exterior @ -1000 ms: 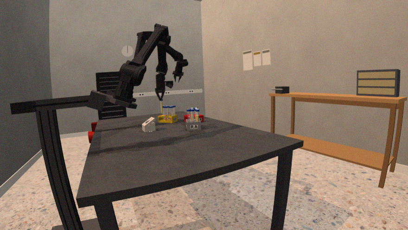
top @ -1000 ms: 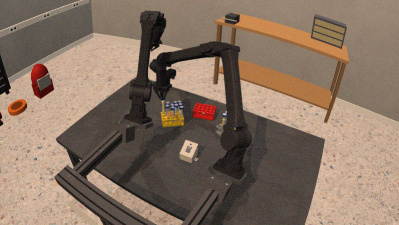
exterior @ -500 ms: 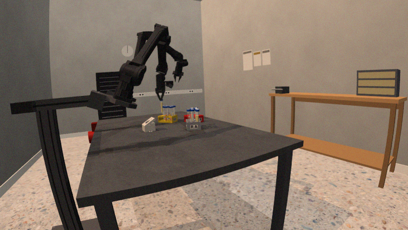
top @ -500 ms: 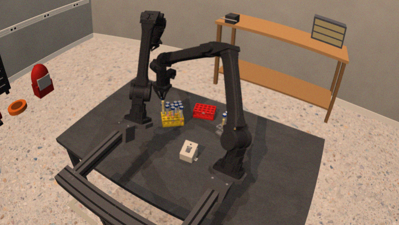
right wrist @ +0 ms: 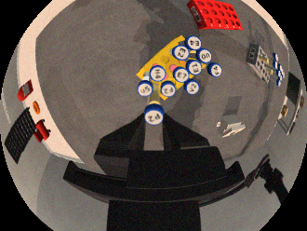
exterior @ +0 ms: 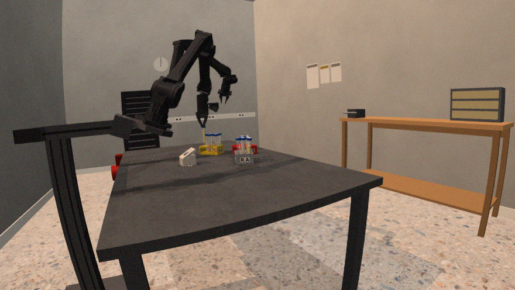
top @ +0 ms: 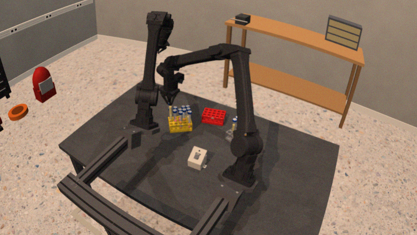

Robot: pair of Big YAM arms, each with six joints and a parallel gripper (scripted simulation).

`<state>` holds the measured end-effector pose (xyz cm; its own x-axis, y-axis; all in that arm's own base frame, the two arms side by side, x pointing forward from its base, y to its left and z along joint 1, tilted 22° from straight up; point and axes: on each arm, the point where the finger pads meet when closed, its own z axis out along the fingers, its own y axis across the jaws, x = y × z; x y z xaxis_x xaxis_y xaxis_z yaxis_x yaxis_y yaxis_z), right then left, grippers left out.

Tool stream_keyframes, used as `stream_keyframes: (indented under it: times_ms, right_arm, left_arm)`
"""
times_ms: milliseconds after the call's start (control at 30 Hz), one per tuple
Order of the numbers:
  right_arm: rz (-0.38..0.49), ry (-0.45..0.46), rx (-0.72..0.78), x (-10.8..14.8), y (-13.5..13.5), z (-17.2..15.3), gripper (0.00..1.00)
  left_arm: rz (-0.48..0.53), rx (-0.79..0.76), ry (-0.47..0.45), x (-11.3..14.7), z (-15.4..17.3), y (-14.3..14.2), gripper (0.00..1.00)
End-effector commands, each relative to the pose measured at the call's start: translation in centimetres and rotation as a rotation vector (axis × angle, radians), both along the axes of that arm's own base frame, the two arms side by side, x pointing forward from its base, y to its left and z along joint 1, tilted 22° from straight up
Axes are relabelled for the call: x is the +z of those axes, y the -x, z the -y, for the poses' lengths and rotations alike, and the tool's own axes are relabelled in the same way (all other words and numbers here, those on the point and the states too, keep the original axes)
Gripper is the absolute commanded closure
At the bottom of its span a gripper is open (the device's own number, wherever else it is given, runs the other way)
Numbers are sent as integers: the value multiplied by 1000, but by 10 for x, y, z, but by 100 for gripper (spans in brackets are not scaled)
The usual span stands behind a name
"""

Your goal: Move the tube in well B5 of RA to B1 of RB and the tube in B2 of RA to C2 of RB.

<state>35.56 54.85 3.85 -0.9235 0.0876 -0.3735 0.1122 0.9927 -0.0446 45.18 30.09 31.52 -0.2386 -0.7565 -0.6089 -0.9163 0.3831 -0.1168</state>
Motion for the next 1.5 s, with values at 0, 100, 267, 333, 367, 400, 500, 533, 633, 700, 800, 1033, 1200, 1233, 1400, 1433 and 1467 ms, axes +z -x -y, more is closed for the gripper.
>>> stream_keyframes:
  times_ms: [0,100,267,333,367,400,500,533,633,700,800,1033,1200,1233,1400,1433,1467]
  right_arm:
    - [5,-14,1,1,-7,1,100]
    - [4,-11,-1,-2,-8,2,100]
    - [2,-6,-2,-7,-8,3,100]
    - [2,-7,2,-8,-6,1,100]
    - [0,-3,2,-10,-6,1,100]
    - [-2,-1,2,-12,-6,2,100]
    - [-2,0,0,-13,-7,3,100]
    - [-1,-1,0,-12,-7,3,100]
    - [0,-3,-2,-12,-9,5,100]
    - [-2,0,-2,-15,-9,5,100]
    - [16,-32,4,7,-5,-8,100]
    - [16,-32,4,7,-5,-8,100]
    - [16,-32,4,7,-5,-8,100]
    - [16,-32,4,7,-5,-8,100]
    - [16,-32,4,7,-5,-8,100]
    - [16,-32,4,7,-5,-8,100]
    - [16,-32,4,7,-5,-8,100]
  left_arm:
    - [35,1,-19,20,-3,-4,70]
    - [35,1,-19,20,-3,-4,70]
    - [35,1,-19,20,-3,-4,70]
    - [35,1,-19,20,-3,-4,70]
    - [35,1,-19,20,-3,-4,70]
    - [35,1,-19,20,-3,-4,70]
    - [35,1,-19,20,-3,-4,70]
    - [35,1,-19,20,-3,-4,70]
    - [35,1,-19,20,-3,-4,70]
    - [35,1,-19,20,-3,-4,70]
    - [35,1,-19,20,-3,-4,70]
    - [35,1,-19,20,-3,-4,70]
    - [35,1,-19,20,-3,-4,70]
    - [35,1,-19,20,-3,-4,70]
    - [35,1,-19,20,-3,-4,70]
    - [35,1,-19,20,-3,-4,70]
    - [35,1,-19,20,-3,-4,70]
